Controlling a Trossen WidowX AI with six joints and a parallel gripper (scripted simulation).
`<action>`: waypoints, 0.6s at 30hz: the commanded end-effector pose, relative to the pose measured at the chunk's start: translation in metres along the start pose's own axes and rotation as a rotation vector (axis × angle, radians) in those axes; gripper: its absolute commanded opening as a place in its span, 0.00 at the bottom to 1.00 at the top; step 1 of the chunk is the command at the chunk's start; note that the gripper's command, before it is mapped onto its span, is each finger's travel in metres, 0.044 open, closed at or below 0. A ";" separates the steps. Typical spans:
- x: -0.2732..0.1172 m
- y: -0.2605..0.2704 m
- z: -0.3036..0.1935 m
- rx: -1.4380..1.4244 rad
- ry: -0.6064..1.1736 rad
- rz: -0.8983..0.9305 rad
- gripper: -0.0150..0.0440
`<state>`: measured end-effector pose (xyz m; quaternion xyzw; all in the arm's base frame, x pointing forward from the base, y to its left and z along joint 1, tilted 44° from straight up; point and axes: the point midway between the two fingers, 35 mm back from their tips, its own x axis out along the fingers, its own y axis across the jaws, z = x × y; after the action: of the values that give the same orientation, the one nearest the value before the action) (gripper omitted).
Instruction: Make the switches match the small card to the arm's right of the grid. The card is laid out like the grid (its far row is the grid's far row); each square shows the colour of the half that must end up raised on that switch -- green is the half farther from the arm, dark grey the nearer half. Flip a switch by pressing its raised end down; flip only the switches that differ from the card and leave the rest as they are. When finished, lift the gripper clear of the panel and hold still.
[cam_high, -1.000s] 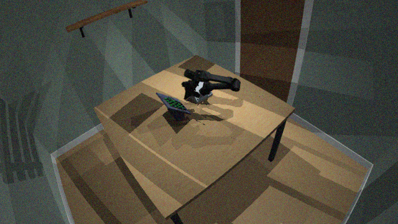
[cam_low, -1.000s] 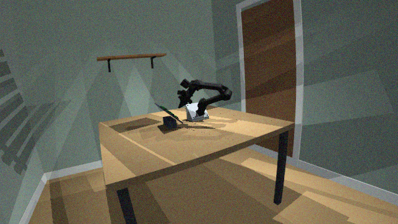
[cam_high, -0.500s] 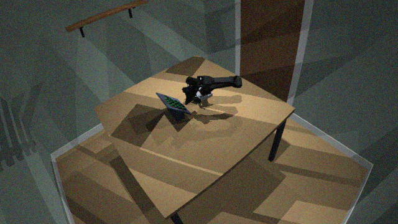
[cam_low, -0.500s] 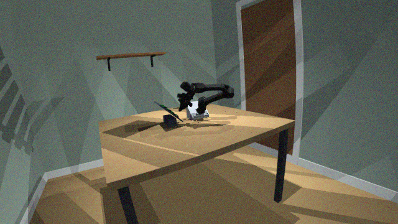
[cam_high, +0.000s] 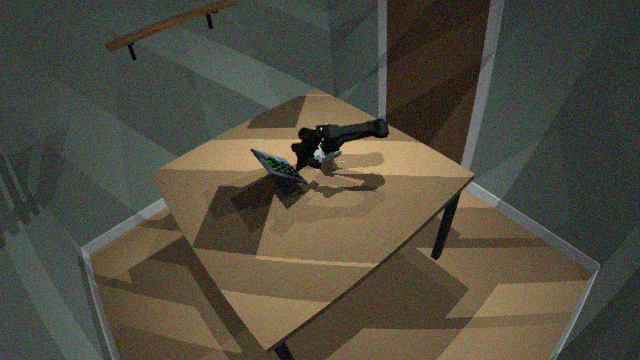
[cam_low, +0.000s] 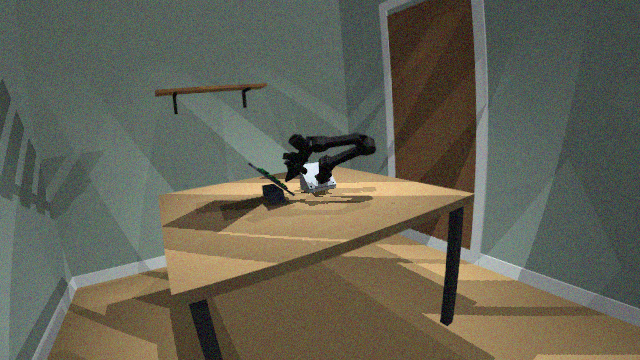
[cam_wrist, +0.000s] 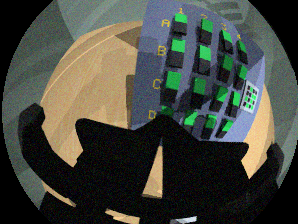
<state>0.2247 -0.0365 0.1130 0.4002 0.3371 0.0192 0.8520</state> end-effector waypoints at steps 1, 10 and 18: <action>0.006 -0.002 -0.001 0.009 0.006 -0.007 0.25; 0.012 -0.002 -0.001 0.009 0.005 -0.007 0.25; 0.012 -0.002 -0.001 0.009 0.005 -0.007 0.25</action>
<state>0.2323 -0.0330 0.1054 0.4021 0.3404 0.0195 0.8498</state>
